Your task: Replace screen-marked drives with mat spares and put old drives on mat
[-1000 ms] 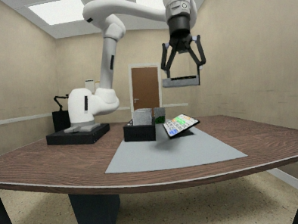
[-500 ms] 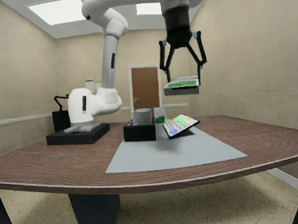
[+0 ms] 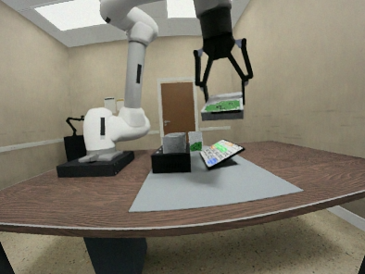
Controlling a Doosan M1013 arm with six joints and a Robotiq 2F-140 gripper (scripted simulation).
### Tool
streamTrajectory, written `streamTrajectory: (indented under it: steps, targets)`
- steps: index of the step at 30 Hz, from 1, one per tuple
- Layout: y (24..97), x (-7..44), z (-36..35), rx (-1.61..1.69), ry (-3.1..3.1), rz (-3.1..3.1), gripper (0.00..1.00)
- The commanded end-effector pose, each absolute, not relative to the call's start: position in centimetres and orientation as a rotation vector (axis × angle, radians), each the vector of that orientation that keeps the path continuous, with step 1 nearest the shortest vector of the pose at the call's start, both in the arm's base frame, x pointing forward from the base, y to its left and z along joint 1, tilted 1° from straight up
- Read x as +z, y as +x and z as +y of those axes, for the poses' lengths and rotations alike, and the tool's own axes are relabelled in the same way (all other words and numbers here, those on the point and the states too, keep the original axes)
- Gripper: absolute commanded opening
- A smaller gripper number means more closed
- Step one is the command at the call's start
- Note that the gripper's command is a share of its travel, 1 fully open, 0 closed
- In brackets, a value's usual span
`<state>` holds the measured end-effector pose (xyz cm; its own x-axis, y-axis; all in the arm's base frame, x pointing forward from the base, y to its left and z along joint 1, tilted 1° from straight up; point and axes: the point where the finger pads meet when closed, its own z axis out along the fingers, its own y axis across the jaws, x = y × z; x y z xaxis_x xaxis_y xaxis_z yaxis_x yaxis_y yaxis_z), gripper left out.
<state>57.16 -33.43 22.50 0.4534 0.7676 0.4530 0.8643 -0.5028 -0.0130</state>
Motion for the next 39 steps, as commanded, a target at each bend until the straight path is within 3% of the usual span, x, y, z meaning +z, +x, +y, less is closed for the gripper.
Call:
streamTrajectory:
  steps: [1,39]
  targets:
    - [57.2,22.62,-33.46,-0.697,-2.398,-1.375,0.1]
    - [57.24,22.61,-33.39,-1.22,-1.996,-1.142,0.1]
